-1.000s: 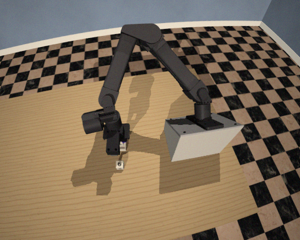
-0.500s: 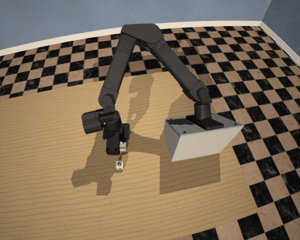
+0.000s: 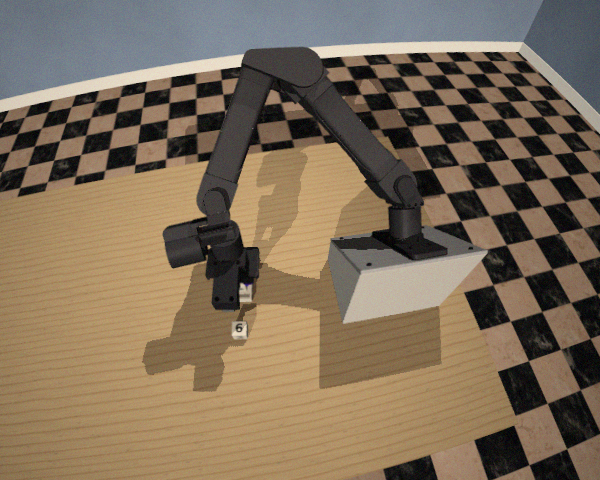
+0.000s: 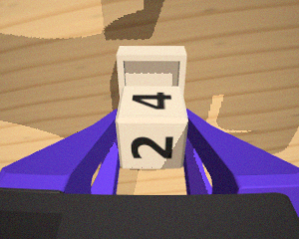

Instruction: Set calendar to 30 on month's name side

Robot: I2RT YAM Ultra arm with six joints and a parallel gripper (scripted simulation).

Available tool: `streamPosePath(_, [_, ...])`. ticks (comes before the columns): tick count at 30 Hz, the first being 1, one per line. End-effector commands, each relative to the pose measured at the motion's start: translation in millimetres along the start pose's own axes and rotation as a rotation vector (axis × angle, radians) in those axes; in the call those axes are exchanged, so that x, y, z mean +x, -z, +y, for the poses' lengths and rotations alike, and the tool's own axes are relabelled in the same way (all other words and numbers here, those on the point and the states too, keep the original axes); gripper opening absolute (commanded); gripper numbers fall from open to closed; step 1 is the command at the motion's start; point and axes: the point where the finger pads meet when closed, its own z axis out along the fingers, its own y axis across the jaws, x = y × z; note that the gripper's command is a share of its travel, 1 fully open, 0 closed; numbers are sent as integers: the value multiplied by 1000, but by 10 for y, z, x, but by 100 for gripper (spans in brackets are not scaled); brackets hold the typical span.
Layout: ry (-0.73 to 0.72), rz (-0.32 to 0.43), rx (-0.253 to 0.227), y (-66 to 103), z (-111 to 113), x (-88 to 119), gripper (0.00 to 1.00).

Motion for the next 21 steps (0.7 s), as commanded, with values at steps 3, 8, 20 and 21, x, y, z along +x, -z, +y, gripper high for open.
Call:
streamPosePath(3, [0, -2, 9, 24, -25, -7, 27])
streamPosePath(8, [0, -2, 9, 12, -25, -7, 27])
streamPosePath(20, [0, -2, 9, -63, -26, -6, 27])
streamPosePath(21, [0, -2, 9, -63, -26, -6, 27])
